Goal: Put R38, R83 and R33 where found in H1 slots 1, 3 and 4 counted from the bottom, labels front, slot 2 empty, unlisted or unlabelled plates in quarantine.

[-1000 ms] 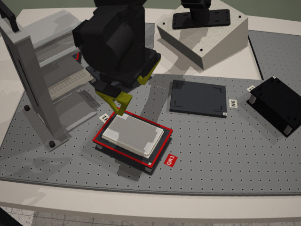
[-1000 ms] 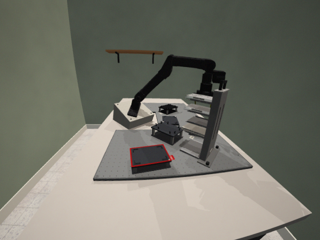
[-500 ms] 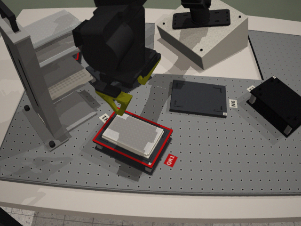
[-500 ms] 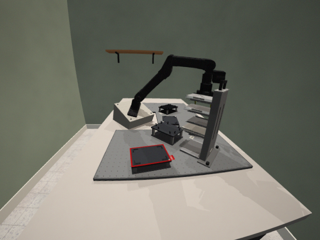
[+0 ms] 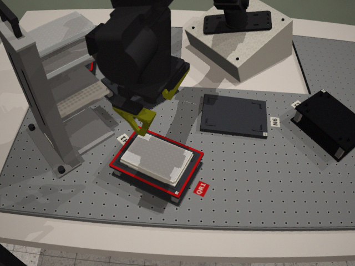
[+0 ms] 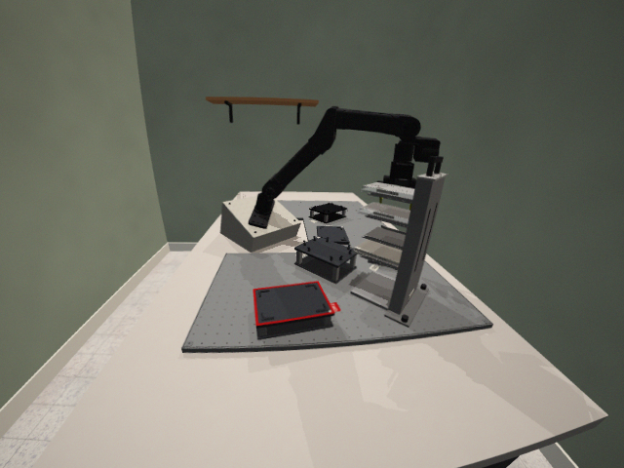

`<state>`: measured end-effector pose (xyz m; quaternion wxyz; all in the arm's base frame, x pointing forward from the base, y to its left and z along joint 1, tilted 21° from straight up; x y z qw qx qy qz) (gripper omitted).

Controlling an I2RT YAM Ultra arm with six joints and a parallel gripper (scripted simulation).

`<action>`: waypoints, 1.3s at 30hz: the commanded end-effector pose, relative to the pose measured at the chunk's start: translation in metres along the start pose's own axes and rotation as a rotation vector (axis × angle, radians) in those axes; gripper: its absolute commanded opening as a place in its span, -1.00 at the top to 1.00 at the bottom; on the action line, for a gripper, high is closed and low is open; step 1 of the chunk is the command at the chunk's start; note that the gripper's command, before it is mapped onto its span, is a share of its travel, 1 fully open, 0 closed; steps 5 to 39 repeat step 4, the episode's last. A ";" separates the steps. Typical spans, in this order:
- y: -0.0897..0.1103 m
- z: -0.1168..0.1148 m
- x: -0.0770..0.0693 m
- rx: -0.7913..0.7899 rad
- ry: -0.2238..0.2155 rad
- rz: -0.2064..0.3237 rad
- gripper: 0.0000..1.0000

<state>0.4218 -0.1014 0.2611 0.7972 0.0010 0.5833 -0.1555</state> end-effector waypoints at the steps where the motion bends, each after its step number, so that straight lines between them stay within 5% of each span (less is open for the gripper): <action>1: -0.001 -0.001 -0.006 0.003 -0.003 -0.005 -1.00; 39: -0.001 -0.001 -0.006 0.003 -0.003 -0.005 -1.00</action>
Point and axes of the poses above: the point where the finger pads meet when closed, its own x axis out along the fingers, its own z axis across the jaws, y = z × x, the point moved 2 cm from there along -x, back along the fingers, and after that the axes turned 5 degrees about -x, right-handed, at the moved point
